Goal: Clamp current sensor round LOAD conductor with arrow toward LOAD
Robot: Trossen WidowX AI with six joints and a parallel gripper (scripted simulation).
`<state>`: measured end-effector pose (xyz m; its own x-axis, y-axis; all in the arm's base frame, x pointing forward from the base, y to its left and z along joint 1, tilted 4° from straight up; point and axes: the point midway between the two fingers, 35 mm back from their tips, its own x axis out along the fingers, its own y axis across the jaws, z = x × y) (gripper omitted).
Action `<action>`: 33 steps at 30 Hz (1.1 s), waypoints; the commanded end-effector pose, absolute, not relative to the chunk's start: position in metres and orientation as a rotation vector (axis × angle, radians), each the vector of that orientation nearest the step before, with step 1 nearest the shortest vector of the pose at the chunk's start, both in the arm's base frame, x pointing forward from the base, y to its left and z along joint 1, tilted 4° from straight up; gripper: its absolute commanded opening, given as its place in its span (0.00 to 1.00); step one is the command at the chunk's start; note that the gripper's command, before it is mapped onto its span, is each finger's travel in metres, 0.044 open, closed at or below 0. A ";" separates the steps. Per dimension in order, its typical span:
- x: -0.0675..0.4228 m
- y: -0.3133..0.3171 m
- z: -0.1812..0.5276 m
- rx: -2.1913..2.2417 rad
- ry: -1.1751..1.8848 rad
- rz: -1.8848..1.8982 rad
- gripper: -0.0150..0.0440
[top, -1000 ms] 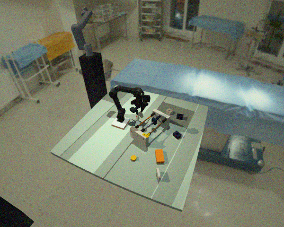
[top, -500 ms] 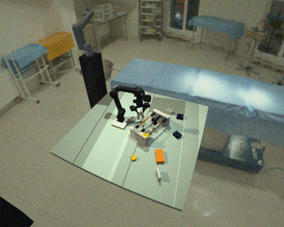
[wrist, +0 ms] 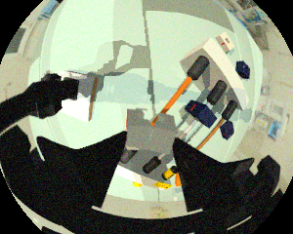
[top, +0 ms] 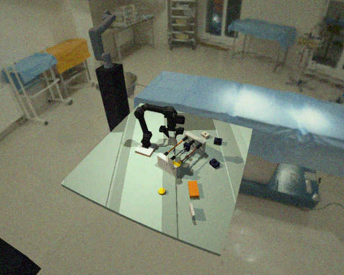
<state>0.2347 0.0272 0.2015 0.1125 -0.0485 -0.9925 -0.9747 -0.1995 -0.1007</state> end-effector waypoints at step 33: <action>0.286 0.015 0.206 -0.413 1.361 0.241 0.25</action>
<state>0.2790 0.0169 0.2042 0.1833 -0.0639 -0.9810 -0.5192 0.8410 -0.1518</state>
